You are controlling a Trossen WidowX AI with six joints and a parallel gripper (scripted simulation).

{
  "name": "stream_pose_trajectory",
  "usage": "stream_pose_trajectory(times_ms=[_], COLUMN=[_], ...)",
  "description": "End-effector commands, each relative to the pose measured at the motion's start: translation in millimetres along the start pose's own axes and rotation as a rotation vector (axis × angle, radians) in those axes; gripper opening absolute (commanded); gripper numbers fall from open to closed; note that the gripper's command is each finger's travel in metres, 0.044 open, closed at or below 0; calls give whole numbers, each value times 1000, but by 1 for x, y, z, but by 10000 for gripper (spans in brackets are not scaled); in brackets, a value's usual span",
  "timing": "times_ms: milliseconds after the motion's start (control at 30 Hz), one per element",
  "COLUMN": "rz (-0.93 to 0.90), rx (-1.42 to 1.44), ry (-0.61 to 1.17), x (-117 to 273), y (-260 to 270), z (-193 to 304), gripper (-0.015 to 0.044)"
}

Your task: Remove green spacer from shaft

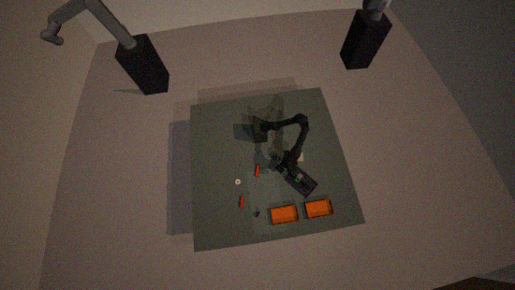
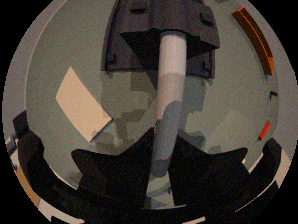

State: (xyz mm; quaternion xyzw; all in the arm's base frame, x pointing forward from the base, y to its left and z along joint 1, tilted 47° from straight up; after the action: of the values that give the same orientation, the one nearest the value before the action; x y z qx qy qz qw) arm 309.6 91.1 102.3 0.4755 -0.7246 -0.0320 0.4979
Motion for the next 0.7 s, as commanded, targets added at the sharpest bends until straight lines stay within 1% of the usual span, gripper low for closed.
stream_pose_trajectory(times_ms=[0,667], rz=[-2,-2], rx=[1,2], ry=[-7,-7], x=[1,1], y=[0,0], z=[-4,-11], gripper=[0,0])
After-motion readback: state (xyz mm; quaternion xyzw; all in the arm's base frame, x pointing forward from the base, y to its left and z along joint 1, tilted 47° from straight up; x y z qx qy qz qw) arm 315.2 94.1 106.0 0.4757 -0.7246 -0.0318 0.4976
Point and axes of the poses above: the point midway between the two fingers, 35 mm back from their tips, its own x axis back along the fingers, its own y axis across the jaws, z = x × y, the point moved 4 cm from there along x, back along the fingers, and after that the axes turned 2 degrees about x, right-handed, at the moved point
